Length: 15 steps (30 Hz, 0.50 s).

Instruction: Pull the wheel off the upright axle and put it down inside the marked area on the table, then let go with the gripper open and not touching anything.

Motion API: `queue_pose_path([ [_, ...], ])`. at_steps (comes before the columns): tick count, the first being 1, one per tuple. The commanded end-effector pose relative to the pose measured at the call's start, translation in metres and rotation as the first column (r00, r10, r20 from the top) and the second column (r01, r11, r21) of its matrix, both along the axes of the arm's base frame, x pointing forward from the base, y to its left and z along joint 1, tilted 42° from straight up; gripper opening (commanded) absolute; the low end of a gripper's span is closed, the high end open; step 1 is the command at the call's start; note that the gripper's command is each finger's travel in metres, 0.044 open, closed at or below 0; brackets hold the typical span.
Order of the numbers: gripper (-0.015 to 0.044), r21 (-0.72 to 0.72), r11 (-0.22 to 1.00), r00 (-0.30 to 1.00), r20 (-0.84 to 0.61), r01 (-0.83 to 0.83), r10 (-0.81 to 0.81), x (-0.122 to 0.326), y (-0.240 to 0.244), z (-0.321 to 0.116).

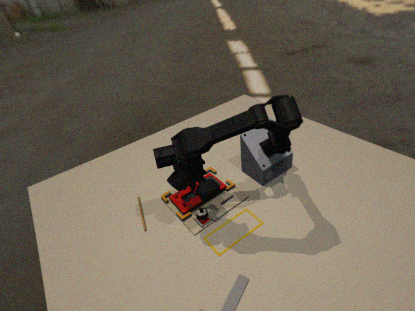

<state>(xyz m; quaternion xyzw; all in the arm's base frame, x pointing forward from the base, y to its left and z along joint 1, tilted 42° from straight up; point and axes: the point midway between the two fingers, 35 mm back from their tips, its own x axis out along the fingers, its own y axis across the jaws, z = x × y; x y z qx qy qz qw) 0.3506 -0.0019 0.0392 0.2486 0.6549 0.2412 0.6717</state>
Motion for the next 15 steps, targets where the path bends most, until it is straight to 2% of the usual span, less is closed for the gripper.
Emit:
queue_pose_path([
  [1,0.03,0.024,0.999,1.0,0.008,-0.02,0.02,0.0,0.004,0.003],
  [9,0.03,0.025,0.999,1.0,0.008,-0.02,0.02,0.005,0.01,0.007],
  [15,0.03,0.024,1.0,1.0,0.009,-0.02,0.02,0.007,0.035,-0.022],
])
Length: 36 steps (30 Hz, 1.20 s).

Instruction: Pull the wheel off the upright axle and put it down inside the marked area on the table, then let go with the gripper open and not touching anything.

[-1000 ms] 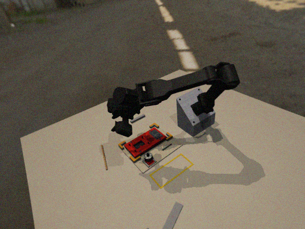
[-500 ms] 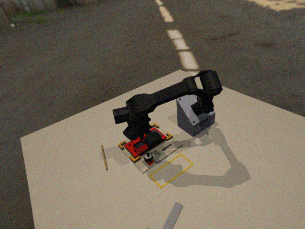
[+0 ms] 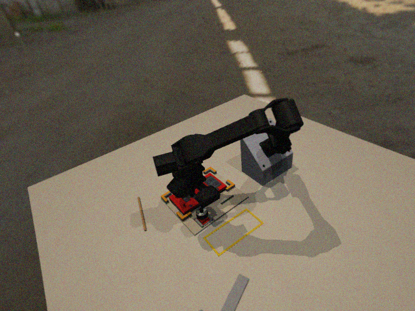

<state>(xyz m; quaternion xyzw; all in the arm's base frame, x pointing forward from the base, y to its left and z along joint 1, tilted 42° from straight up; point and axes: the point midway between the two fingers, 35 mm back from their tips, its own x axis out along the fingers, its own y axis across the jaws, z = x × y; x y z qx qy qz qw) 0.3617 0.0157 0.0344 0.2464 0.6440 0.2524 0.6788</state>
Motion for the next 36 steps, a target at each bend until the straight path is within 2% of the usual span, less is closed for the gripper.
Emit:
queue_pose_path([
  [1,0.03,0.011,1.0,1.0,-0.022,-0.011,0.011,-0.004,0.025,-0.025],
  [8,0.03,0.014,1.0,1.0,-0.022,-0.011,0.012,-0.003,0.043,-0.042],
  [11,0.0221,0.009,1.0,1.0,-0.025,-0.019,0.02,-0.004,0.04,-0.039],
  [20,0.0161,0.009,1.0,1.0,-0.025,-0.019,0.02,-0.004,0.04,-0.039],
  [26,0.0004,0.009,1.0,1.0,-0.025,-0.019,0.019,-0.004,0.04,-0.038],
  [36,0.0,0.009,1.0,1.0,-0.024,-0.018,0.019,-0.004,0.037,-0.036],
])
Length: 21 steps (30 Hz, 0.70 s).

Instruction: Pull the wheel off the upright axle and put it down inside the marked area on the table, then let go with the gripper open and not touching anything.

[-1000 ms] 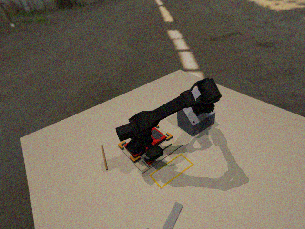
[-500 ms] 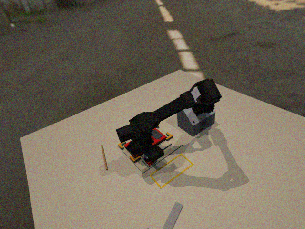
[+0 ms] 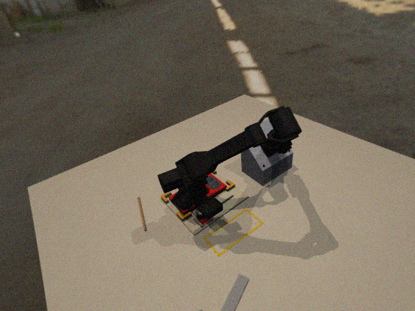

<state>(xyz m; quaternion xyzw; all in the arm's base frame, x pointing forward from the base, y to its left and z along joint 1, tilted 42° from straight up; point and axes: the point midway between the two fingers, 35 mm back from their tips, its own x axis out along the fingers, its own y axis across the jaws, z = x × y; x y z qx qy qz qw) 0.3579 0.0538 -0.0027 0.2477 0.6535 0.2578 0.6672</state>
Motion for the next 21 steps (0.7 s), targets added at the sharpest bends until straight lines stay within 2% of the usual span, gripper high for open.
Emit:
queue_pose_path([
  [1,0.0,-0.001,1.0,1.0,0.001,-0.002,0.002,0.0001,-0.0009,0.0012],
  [21,0.0,0.0,1.0,1.0,0.002,-0.001,0.001,0.0003,-0.0055,0.0059],
])
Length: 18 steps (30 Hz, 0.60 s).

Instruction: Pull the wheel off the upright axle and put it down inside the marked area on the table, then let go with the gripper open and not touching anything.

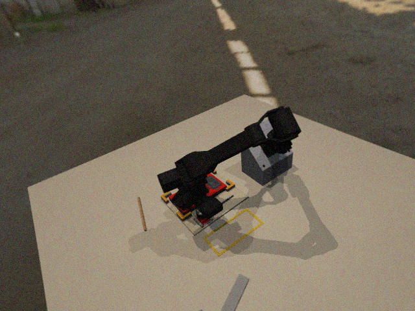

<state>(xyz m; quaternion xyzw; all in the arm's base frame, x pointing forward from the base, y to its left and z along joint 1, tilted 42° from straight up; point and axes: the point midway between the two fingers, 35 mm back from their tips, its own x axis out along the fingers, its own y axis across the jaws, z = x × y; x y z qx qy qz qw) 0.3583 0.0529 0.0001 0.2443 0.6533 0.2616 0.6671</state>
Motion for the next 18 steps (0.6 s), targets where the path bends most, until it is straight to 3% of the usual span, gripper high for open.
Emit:
queue_pose_path([
  [1,0.0,-0.001,1.0,1.0,-0.002,0.009,-0.009,-0.0001,-0.0049,0.0033],
  [18,0.0,0.0,1.0,1.0,-0.002,0.01,-0.01,-0.0001,-0.0087,0.0074],
])
